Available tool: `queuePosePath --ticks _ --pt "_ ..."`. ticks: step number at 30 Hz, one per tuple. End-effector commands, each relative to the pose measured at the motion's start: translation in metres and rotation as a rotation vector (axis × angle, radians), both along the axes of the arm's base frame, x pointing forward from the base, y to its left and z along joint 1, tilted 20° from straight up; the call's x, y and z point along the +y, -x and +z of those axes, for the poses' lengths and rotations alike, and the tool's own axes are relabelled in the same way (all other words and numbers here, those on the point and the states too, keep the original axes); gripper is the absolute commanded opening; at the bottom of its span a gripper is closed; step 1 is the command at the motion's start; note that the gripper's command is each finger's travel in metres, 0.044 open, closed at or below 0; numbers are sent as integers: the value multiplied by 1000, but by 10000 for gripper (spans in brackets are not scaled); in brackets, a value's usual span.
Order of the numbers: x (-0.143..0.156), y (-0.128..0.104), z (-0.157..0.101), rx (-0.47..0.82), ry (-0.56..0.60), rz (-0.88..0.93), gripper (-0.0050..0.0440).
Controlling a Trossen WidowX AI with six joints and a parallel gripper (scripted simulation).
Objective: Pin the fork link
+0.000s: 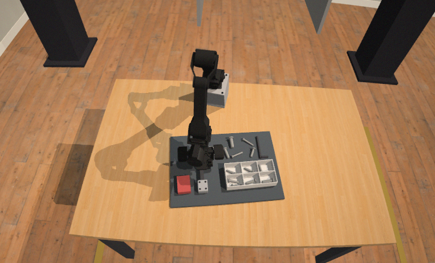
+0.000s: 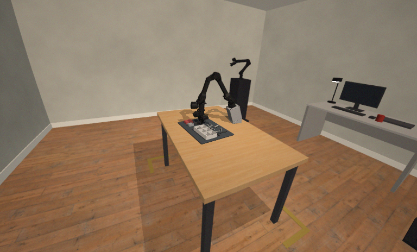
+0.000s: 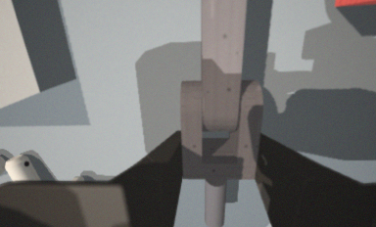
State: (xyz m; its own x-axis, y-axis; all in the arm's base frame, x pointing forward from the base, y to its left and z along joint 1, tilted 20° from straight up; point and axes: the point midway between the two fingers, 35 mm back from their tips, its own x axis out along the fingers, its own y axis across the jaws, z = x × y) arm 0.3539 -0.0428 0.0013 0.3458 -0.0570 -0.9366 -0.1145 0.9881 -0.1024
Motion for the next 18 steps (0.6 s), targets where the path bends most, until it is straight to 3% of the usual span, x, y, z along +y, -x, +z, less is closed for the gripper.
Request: queuePosePath --ticks 1,13,14,18 --pt "-1 -2 4 -13 4 3 -50" --pt "-1 -2 4 -13 4 3 -50" --pt "-1 -2 4 -13 4 3 250" --pt "-1 -2 4 -13 4 3 250"
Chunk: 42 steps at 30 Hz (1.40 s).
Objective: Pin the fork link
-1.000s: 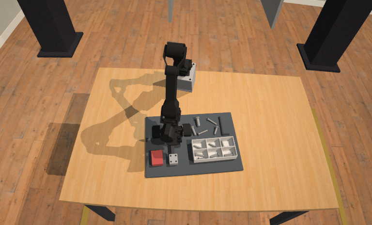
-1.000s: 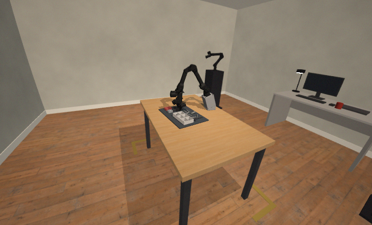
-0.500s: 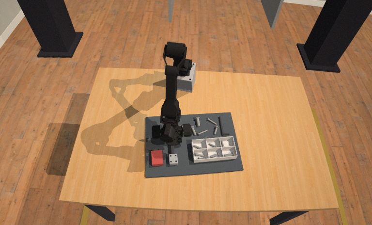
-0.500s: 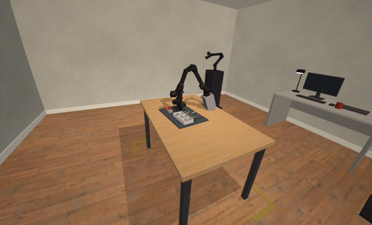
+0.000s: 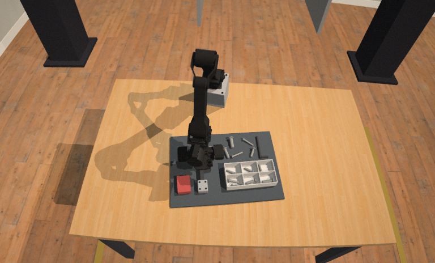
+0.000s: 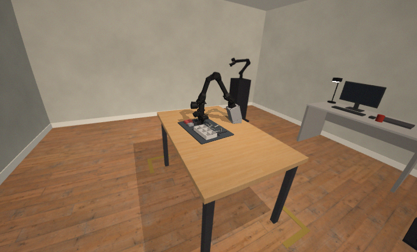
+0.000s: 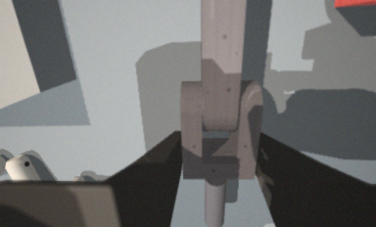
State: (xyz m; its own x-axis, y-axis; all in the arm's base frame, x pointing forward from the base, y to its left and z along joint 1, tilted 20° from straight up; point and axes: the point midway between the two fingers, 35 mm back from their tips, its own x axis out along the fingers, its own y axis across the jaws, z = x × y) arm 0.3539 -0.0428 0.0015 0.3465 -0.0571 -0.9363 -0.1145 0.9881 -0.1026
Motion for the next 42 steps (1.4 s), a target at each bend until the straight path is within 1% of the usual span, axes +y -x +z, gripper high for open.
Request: queuePosePath --ticks 1,32,42 --pt "-1 -2 3 -12 4 3 250" --pt "-1 -2 4 -12 4 3 250" --pt "-1 -3 13 -32 6 3 250"
